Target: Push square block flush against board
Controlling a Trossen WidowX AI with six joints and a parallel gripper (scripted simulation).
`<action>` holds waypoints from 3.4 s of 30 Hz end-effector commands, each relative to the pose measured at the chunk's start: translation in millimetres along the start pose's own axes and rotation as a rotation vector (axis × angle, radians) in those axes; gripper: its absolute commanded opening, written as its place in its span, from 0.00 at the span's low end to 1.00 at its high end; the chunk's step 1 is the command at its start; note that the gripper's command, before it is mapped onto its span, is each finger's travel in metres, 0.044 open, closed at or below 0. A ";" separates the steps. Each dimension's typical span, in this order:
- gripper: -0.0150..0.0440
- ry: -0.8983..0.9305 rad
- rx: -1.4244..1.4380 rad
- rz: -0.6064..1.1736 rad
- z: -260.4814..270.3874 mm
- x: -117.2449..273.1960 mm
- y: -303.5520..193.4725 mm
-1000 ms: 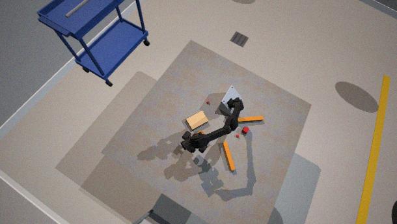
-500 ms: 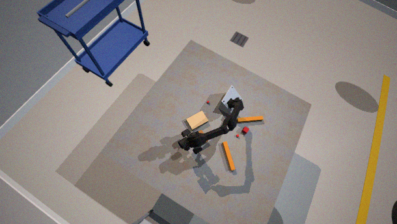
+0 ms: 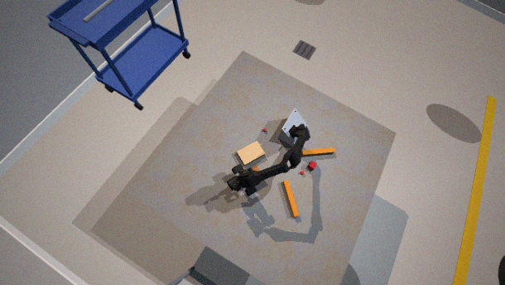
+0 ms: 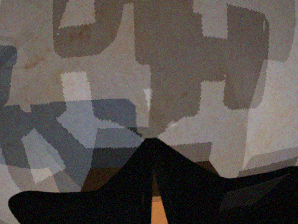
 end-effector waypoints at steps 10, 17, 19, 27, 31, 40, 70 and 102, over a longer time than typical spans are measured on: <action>0.25 0.002 -0.008 0.005 -1.5 -0.9 -10.9; 0.25 0.002 -0.008 0.005 -2.2 -0.9 -16.5; 0.25 0.002 -0.008 0.005 -2.4 -0.9 -18.1; 0.25 0.002 -0.008 0.006 -3.3 -0.9 -24.8; 0.25 0.002 -0.008 0.006 -3.8 -0.9 -28.2; 0.25 0.001 -0.009 0.006 -5.0 -1.1 -36.1; 0.25 0.001 -0.009 0.007 -7.8 -1.7 -52.5; 0.25 0.000 -0.006 0.003 0.0 11.4 -8.5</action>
Point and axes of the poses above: the point midway between the two fingers, 35 mm back from their tips, its own x axis back along the fingers, its own z axis across the jaws, y = z × x, the point moved 1 cm from there along x, back along the fingers, and after that the axes turned 8 degrees about -x, right-handed, at the moved point
